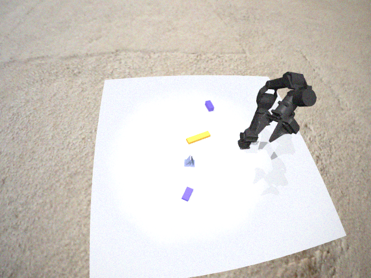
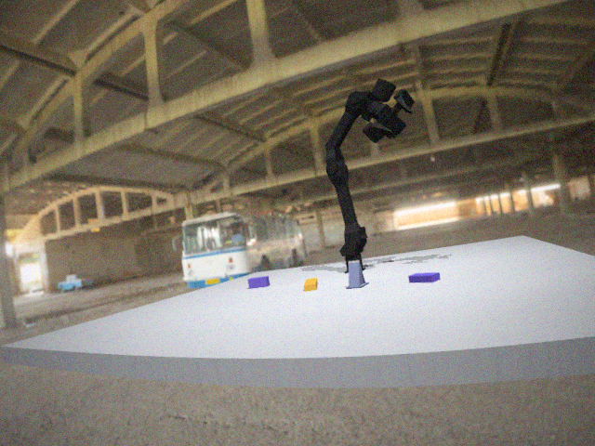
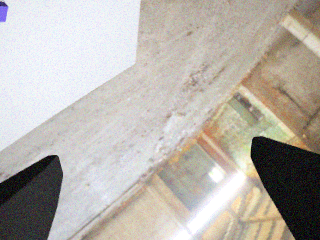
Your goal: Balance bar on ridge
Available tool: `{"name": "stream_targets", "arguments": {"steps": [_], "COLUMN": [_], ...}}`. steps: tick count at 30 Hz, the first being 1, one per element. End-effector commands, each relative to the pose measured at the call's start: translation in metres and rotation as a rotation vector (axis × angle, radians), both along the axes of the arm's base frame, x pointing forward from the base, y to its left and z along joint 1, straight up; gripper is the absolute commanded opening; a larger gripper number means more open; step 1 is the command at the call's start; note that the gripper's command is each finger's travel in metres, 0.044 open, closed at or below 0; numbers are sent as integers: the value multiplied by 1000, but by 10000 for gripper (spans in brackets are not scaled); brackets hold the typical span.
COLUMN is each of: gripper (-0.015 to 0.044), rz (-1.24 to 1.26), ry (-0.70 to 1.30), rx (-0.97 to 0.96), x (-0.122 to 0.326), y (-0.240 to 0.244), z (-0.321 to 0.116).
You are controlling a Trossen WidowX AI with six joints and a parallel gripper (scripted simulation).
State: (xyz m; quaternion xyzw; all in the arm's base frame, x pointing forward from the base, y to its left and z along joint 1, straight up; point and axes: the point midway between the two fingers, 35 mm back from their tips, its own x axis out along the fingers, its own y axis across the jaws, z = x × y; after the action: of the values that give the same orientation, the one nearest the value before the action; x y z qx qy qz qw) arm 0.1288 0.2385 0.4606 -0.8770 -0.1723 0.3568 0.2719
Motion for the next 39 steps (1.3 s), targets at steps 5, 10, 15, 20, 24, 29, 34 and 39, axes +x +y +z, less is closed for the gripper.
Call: {"name": "stream_targets", "arguments": {"steps": [5,10,15,20,24,29,34,39], "gripper": [315,315,315,315,315,315,315,315], "rz": [-60,-148,-210,-302,-379,-477,-577,-679], "ry": [39,94,144,198,241,294,346,398], "rx": [7,19,75,91,105,125,149,175], "x": [11,28,40,57,71,89,106,122], "y": [1,1,1,-3,-7,-14,-23,-34], "z": [-9,-23,-30,-45,-57,-73,-89,-105]}}
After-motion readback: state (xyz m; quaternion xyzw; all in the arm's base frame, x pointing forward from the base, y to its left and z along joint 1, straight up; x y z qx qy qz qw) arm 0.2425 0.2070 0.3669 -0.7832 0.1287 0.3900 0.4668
